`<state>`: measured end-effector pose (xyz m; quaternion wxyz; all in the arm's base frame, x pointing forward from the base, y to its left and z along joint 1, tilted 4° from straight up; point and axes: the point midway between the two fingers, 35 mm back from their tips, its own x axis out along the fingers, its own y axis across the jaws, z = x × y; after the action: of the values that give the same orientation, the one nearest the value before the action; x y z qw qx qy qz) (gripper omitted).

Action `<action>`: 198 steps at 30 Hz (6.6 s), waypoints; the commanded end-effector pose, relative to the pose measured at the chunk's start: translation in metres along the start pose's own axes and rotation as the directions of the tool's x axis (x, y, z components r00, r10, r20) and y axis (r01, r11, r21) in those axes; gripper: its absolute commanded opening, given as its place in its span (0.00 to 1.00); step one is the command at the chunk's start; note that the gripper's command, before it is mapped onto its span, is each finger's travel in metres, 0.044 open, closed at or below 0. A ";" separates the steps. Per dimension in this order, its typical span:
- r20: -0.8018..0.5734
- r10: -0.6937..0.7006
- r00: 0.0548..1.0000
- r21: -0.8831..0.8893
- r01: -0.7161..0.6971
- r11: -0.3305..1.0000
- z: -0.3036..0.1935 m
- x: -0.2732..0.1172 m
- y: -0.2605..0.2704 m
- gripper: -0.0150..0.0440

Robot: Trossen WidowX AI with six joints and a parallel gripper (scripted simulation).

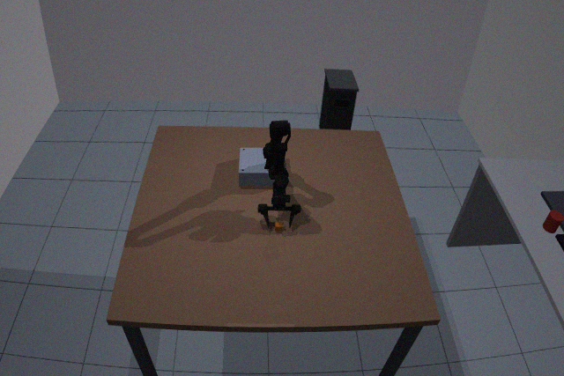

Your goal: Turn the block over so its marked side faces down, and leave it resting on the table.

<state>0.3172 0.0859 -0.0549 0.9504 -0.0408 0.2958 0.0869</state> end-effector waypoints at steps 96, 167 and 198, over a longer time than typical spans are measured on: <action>-0.837 0.003 0.548 0.003 -0.001 1.000 0.031 0.002 -0.002 1.00; -0.595 0.002 0.804 0.000 -0.002 1.000 0.033 0.001 -0.001 0.25; -0.258 0.003 0.966 0.000 -0.003 1.000 0.014 0.021 0.000 0.25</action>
<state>0.3436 0.0914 -0.0489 0.8952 -0.0492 0.4355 0.0809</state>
